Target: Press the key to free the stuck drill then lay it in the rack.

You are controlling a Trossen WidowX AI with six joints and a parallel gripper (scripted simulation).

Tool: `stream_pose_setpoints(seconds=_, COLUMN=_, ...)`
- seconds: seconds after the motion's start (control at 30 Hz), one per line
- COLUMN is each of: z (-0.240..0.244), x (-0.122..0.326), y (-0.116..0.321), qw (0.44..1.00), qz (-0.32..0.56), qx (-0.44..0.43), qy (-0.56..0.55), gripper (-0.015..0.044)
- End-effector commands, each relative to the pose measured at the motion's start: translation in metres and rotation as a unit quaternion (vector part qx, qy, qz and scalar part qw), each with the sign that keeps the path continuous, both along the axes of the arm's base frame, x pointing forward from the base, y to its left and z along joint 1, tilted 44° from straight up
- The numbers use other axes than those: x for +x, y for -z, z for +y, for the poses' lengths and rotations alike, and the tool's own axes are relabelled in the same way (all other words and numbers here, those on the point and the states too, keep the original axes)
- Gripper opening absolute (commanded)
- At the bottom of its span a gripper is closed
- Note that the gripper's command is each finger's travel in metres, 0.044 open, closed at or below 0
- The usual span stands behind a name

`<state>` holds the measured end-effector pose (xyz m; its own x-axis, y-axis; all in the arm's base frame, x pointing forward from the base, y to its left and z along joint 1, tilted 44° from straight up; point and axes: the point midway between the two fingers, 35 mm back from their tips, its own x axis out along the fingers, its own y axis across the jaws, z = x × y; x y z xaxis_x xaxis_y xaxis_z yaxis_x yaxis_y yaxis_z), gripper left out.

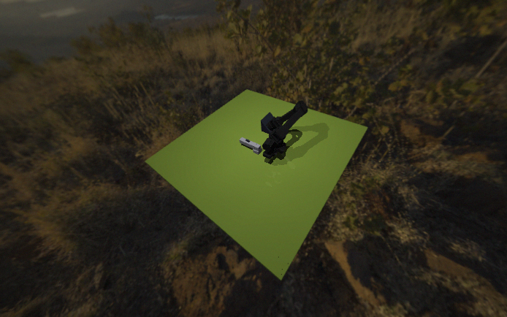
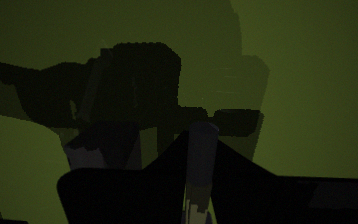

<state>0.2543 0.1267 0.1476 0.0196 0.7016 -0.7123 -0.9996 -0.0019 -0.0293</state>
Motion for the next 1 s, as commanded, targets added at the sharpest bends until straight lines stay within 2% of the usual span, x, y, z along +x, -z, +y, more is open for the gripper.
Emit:
stream_pose_setpoints(seconds=0.0, z=-0.0024, x=0.0004, y=-0.0023, qw=1.000, qz=-0.004, qx=-0.001, qy=0.001, gripper=0.0000)
stream_pose_setpoints(seconds=0.97, z=-0.0101, x=-0.0034, y=-0.0066, qw=1.000, qz=-0.003, qx=-0.001, qy=0.001, gripper=0.0000)
